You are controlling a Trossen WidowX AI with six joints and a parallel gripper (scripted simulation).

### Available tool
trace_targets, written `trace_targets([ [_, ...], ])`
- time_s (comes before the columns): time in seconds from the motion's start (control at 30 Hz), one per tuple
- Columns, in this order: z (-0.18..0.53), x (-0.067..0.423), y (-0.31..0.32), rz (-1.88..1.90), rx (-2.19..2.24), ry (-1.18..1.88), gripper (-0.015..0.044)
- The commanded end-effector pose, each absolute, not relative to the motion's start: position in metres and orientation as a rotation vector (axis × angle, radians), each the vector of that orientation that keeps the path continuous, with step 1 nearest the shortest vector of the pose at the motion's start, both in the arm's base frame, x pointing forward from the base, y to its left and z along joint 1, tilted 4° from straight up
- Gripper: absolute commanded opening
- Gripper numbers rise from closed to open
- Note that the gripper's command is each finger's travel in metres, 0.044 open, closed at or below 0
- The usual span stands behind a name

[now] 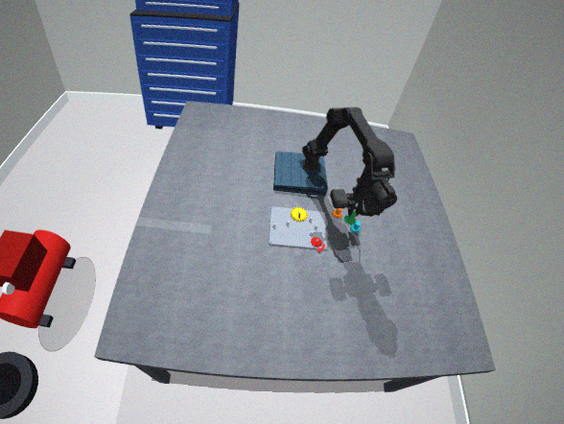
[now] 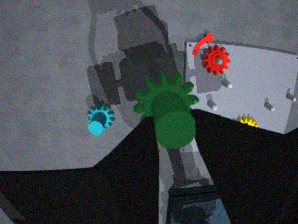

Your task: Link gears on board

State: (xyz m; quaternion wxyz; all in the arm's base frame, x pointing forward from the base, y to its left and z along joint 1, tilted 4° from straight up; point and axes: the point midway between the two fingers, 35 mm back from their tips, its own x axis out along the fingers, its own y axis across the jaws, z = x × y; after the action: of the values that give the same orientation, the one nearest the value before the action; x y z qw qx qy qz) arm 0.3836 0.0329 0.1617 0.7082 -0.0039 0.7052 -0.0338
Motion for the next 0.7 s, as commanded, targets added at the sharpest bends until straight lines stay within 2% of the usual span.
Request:
trace_targets([
  [0.0,0.161,0.382,0.029,-0.082,-0.009,1.57,0.0],
  [0.67,0.138,0.377,-0.003,-0.084,-0.012,1.57,0.0],
])
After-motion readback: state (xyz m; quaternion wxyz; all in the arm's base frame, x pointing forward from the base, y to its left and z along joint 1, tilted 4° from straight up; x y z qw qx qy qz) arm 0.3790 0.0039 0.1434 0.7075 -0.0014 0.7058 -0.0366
